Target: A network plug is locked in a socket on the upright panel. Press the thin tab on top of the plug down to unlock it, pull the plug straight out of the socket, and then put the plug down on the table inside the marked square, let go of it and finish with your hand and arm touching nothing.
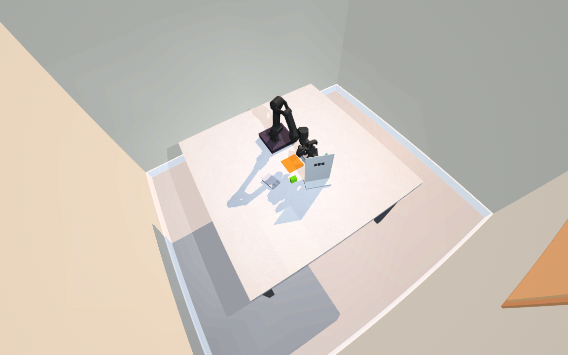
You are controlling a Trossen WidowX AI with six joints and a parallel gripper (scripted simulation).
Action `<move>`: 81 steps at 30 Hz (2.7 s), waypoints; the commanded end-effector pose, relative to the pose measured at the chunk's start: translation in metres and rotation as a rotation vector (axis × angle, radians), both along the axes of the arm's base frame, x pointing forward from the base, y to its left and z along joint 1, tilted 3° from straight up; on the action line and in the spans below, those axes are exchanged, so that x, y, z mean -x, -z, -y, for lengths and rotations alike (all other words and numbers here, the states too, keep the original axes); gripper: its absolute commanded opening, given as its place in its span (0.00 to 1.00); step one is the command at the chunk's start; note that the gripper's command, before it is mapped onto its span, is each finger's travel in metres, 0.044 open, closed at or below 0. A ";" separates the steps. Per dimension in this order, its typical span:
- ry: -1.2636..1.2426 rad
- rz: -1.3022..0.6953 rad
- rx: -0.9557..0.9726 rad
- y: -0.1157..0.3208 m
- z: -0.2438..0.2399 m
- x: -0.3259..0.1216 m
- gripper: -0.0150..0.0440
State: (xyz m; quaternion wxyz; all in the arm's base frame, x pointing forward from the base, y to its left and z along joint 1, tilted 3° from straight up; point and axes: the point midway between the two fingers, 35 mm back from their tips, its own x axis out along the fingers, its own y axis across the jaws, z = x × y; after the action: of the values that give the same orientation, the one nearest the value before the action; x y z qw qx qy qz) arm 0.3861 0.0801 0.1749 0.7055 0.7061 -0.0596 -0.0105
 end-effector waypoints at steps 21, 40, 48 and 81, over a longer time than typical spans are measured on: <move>-0.004 -0.004 -0.003 0.003 -0.008 0.018 0.25; -0.004 -0.005 -0.004 0.004 -0.014 0.029 0.25; -0.004 -0.005 -0.004 0.004 -0.017 0.034 0.25; -0.004 -0.007 -0.005 0.006 -0.027 0.052 0.25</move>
State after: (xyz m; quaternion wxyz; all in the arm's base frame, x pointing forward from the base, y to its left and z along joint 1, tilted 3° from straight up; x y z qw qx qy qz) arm 0.3371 0.1061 0.1708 0.7019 0.7100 -0.0564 -0.0100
